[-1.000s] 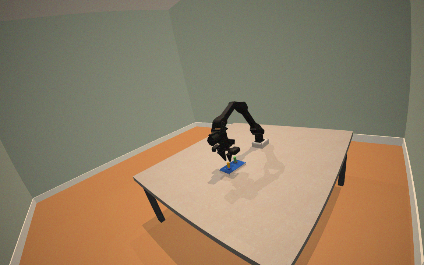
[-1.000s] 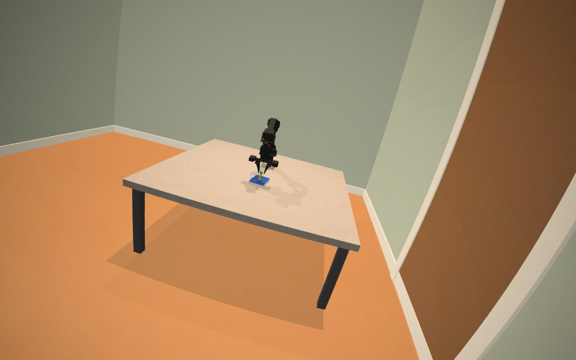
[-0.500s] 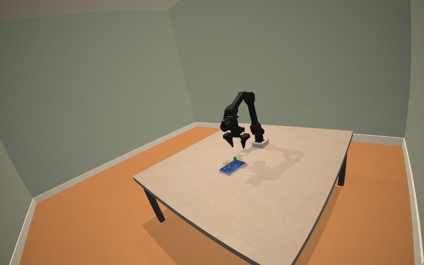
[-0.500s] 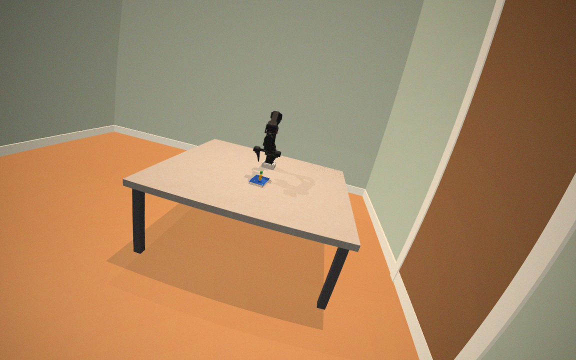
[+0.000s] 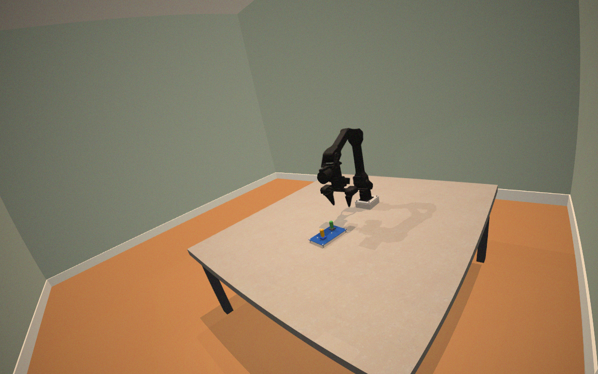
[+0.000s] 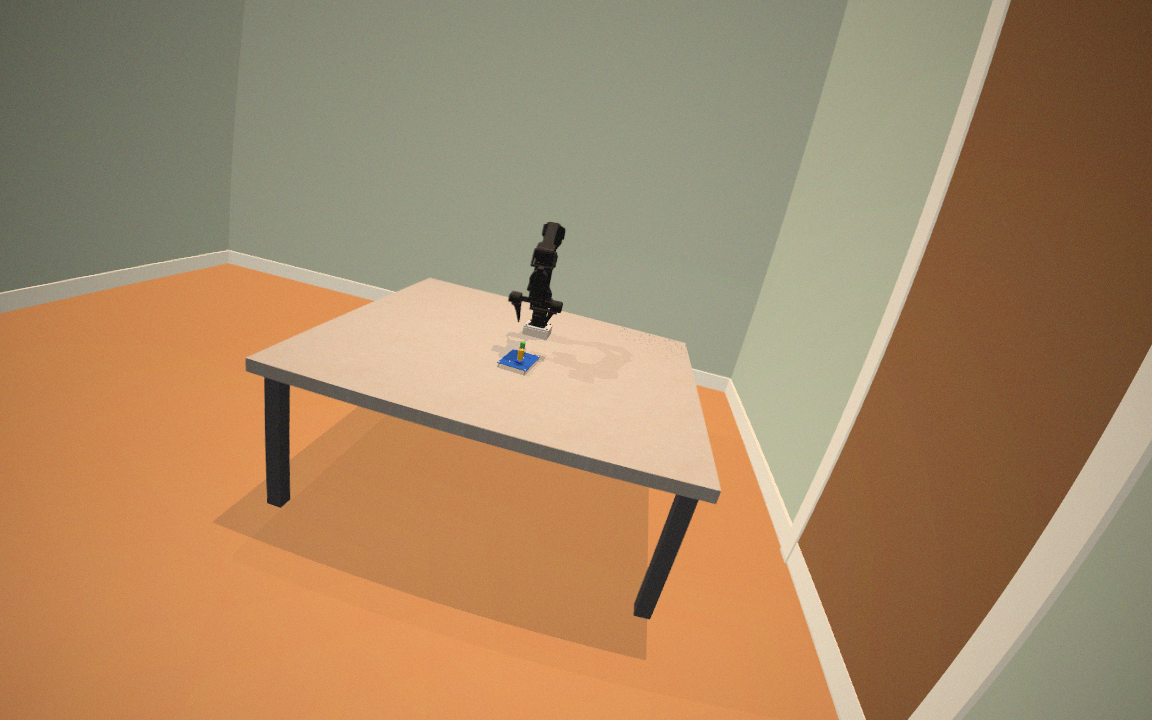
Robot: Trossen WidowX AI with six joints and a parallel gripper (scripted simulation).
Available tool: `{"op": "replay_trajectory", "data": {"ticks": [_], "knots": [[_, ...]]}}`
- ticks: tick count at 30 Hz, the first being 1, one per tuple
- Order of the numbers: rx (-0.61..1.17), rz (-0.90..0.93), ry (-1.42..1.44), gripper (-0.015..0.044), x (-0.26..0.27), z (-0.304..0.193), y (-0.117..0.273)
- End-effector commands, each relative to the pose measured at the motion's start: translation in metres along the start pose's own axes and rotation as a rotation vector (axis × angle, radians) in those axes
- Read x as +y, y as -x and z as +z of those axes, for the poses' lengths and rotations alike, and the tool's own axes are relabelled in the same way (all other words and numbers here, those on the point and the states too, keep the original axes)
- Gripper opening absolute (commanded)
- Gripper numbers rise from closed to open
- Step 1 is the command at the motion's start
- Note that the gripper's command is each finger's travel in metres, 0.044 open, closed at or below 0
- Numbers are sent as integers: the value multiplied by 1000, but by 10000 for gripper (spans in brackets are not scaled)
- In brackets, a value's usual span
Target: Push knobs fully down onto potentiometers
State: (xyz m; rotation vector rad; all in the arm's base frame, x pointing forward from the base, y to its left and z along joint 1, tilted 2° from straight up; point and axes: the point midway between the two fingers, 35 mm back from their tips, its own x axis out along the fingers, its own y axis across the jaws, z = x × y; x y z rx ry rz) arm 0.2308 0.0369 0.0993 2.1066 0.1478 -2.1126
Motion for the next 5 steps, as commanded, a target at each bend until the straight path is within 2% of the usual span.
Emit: {"op": "replay_trajectory", "data": {"ticks": [1,5], "knots": [[2,-2,5,440,0,2,0],[2,-2,5,440,0,2,0]]}}
